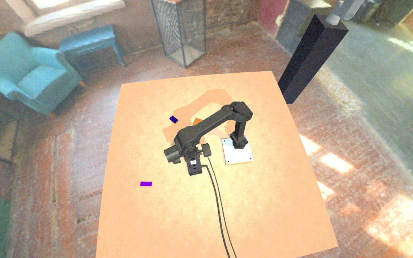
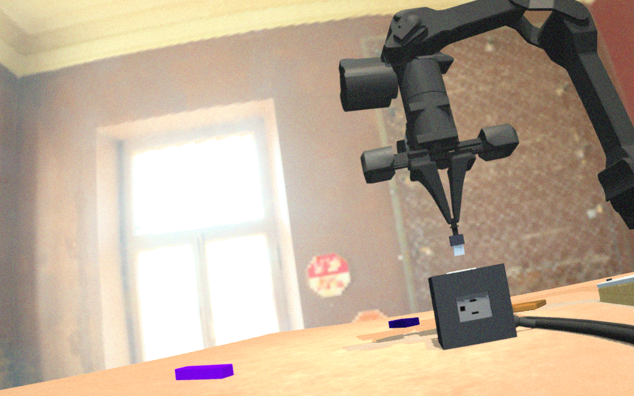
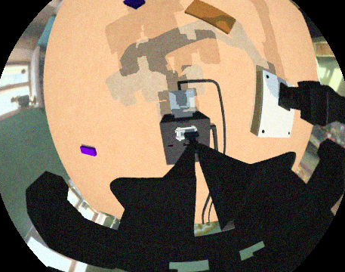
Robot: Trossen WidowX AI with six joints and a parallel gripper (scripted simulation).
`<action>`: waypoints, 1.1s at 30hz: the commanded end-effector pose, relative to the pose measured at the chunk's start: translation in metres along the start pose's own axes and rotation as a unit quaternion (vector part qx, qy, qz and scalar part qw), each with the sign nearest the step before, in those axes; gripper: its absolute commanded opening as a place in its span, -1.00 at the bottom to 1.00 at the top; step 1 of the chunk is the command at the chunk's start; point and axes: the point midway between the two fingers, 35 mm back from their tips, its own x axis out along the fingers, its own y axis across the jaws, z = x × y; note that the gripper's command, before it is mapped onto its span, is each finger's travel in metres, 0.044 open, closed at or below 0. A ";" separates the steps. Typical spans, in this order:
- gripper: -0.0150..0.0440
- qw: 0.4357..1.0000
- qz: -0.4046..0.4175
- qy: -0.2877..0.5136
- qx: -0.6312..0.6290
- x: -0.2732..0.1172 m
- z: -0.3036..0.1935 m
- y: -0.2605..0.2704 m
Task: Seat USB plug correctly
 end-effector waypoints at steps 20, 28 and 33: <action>-0.49 1.000 0.001 0.008 0.001 0.003 -0.002 0.001; -0.49 1.000 0.001 0.010 0.001 0.004 -0.002 0.001; -0.49 1.000 0.001 0.011 0.001 0.004 -0.003 0.001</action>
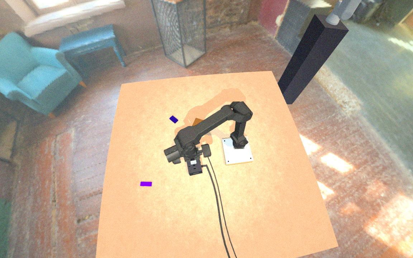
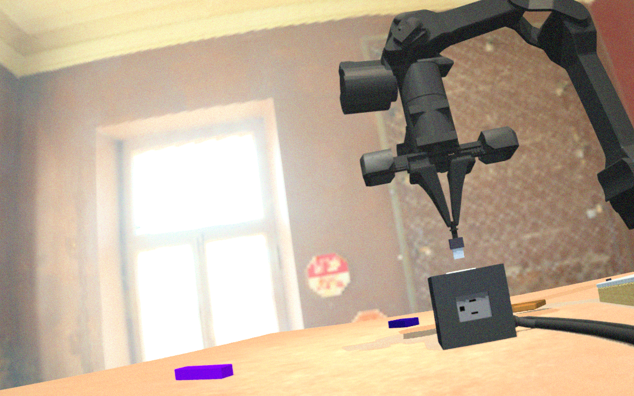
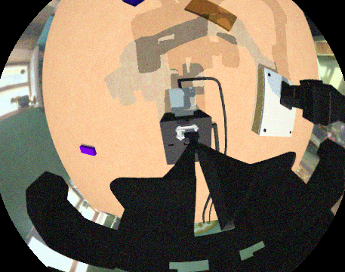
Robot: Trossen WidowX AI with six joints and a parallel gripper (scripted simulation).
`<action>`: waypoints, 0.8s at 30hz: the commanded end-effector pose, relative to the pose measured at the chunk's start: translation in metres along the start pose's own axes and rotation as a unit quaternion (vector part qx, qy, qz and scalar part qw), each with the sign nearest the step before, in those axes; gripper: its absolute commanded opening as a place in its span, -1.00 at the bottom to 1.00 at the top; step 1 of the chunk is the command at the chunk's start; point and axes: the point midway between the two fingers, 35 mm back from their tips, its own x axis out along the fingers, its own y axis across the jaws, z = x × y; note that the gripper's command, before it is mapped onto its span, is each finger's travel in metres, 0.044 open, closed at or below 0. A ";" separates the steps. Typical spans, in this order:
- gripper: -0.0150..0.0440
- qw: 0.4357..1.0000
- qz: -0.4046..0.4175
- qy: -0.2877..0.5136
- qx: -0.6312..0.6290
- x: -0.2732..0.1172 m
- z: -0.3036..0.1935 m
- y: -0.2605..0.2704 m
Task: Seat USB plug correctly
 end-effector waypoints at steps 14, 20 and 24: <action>-0.49 1.000 0.000 0.008 -0.001 0.002 -0.002 0.001; -0.49 1.000 0.000 0.009 0.000 0.003 -0.002 0.001; -0.49 1.000 0.000 0.010 0.000 0.003 -0.002 0.001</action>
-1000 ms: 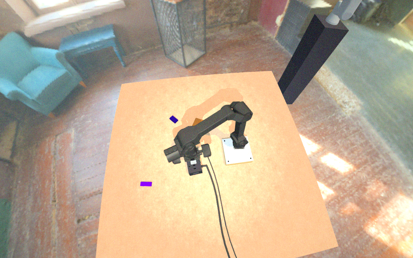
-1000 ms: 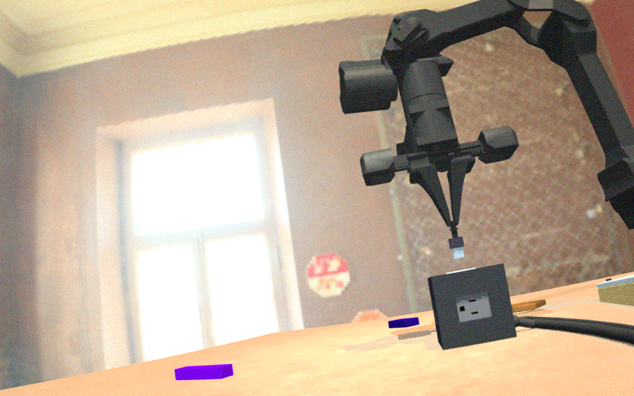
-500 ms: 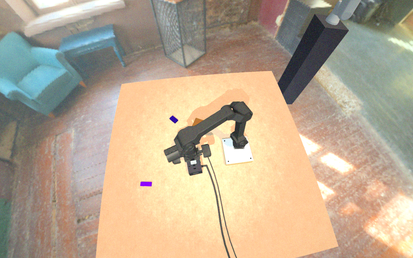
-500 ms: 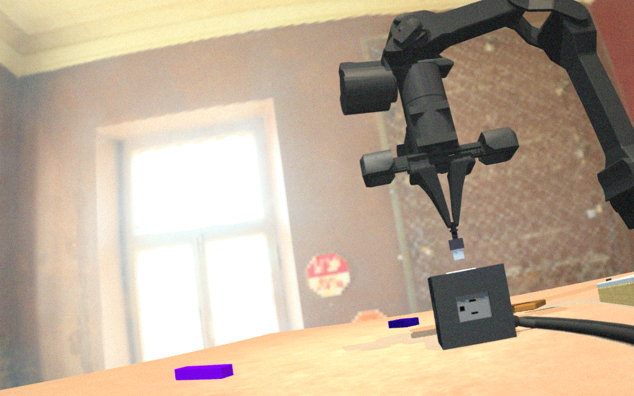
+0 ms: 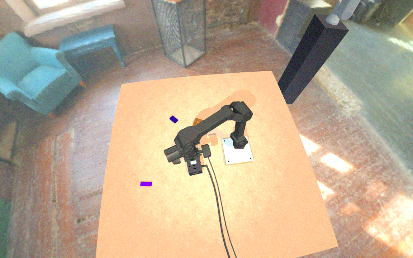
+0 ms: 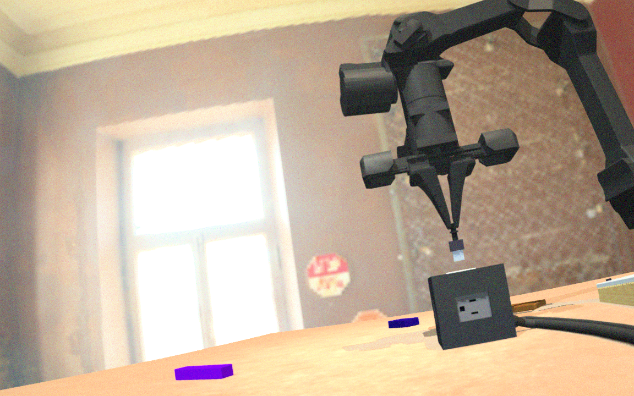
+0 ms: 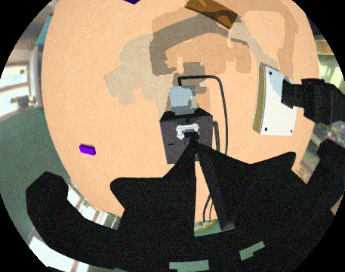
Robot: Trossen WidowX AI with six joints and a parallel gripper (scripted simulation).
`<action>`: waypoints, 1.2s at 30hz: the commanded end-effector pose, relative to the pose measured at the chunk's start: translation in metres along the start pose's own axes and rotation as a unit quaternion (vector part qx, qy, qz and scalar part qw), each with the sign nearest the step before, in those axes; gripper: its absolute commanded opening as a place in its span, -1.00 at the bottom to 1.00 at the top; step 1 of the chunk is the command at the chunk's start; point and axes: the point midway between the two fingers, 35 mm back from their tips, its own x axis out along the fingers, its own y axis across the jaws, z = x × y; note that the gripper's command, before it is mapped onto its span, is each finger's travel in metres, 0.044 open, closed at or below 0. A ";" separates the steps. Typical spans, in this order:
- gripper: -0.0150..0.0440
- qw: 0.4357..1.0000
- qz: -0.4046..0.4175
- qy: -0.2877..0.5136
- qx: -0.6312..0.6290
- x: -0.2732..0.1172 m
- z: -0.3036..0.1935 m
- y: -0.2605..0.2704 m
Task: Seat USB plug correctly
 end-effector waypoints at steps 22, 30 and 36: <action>-0.49 1.000 0.000 0.010 -0.001 0.003 -0.002 0.001; -0.49 1.000 0.000 0.012 -0.001 0.004 -0.003 0.001; -0.49 1.000 0.000 0.014 -0.001 0.005 -0.003 0.001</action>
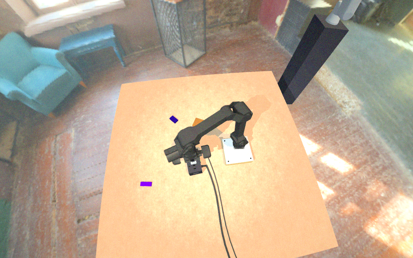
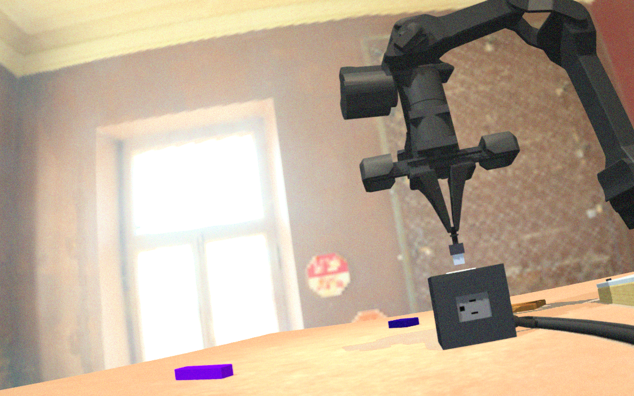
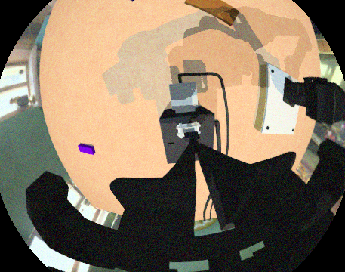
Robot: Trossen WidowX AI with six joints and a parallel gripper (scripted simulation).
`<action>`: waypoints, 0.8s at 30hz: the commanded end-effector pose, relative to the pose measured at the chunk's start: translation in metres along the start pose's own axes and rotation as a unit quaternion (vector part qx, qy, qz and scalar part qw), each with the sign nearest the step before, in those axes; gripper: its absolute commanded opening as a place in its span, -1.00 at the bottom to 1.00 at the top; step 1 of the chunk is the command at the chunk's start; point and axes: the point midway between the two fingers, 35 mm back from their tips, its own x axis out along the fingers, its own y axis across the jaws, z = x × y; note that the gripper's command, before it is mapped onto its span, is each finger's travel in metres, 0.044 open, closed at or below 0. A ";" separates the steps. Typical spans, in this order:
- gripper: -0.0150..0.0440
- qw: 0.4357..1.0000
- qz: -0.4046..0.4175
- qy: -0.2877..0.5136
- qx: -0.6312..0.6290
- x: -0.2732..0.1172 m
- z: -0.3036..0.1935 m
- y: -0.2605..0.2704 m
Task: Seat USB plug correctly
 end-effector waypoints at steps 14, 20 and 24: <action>-0.49 1.000 0.000 0.007 -0.001 0.002 -0.002 0.000; -0.49 1.000 0.000 0.007 -0.001 0.003 -0.002 0.000; -0.49 1.000 0.000 0.007 -0.001 0.004 -0.002 0.000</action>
